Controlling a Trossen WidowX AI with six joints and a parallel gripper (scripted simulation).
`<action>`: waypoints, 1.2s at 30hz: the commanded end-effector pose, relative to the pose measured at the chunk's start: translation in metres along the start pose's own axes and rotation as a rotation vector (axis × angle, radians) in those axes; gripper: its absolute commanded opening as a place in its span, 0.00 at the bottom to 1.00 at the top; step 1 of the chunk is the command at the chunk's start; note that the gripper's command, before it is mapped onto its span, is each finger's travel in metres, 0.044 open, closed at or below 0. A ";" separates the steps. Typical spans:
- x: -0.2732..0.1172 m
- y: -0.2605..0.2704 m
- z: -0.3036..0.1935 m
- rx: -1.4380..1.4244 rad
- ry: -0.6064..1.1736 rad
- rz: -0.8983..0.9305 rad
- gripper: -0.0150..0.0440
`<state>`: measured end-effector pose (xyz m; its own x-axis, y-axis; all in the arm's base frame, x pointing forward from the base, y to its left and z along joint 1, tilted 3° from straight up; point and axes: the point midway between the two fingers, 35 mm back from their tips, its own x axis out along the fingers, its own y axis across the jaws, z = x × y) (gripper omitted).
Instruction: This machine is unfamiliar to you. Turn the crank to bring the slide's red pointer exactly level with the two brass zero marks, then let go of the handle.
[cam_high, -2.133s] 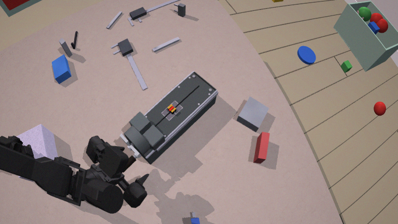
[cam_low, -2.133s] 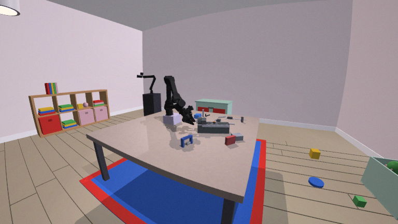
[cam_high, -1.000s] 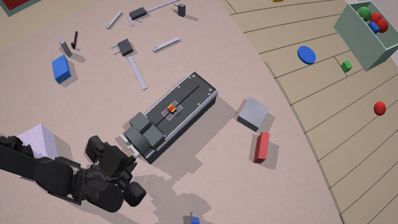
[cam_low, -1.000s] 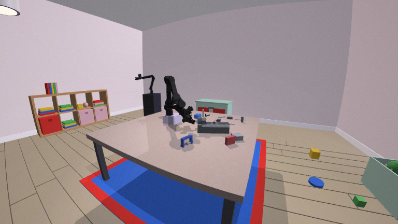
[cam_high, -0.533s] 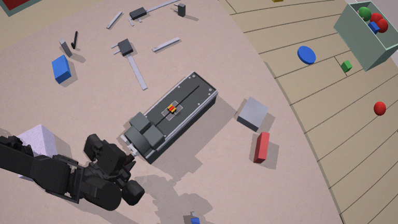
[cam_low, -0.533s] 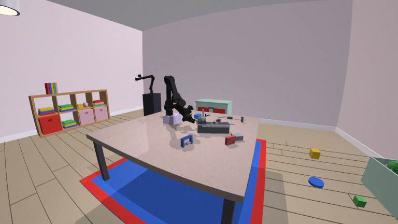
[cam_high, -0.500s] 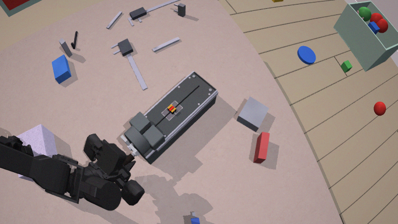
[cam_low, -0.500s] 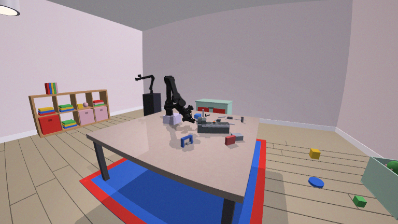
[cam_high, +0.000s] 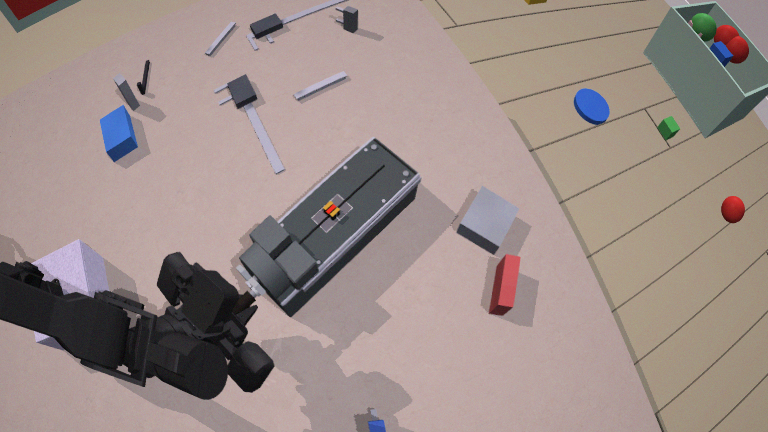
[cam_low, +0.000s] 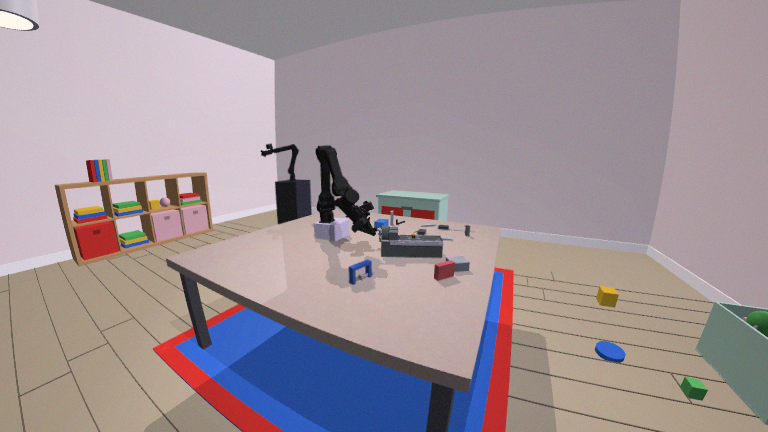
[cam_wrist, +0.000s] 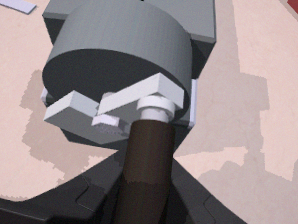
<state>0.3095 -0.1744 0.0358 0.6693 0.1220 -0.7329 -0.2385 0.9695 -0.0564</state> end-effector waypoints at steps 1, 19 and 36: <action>-0.003 0.005 0.003 0.003 -0.007 0.004 0.25; -0.003 0.008 0.003 0.004 -0.007 0.005 0.25; -0.003 0.009 0.003 0.004 -0.007 0.005 0.25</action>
<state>0.3077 -0.1675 0.0392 0.6706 0.1219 -0.7317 -0.2401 0.9690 -0.0587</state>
